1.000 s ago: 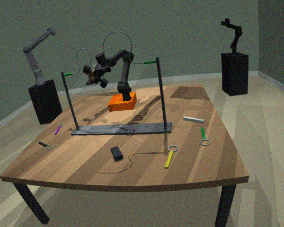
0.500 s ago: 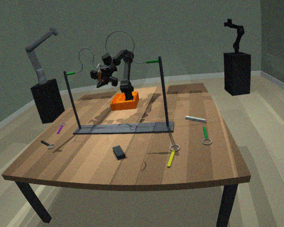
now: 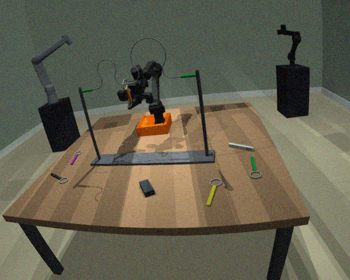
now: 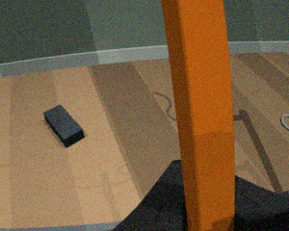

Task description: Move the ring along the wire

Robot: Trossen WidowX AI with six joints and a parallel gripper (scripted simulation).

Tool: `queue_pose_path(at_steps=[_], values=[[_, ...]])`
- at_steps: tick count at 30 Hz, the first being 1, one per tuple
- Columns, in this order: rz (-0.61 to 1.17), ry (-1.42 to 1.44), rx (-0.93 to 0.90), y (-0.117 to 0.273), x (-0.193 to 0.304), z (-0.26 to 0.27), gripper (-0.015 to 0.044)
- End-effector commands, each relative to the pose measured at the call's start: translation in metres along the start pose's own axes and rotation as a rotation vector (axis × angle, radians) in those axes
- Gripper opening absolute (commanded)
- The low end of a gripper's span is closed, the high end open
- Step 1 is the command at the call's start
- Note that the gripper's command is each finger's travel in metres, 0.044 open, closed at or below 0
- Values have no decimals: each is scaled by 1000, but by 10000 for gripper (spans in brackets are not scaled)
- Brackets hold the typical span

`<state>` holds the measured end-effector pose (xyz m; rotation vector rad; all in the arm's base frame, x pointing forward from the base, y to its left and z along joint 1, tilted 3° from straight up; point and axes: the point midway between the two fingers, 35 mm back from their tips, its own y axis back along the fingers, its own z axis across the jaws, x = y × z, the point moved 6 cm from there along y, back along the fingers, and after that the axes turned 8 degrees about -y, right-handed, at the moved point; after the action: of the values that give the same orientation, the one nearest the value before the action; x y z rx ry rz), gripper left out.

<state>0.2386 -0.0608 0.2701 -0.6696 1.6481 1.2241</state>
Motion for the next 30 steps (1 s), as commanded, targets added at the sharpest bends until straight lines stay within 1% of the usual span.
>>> queue_pose_path(at_steps=[1,30], values=[[3,-45,-17,2,-2,8,-150],[25,-165,-84,9,-1,47,-150]])
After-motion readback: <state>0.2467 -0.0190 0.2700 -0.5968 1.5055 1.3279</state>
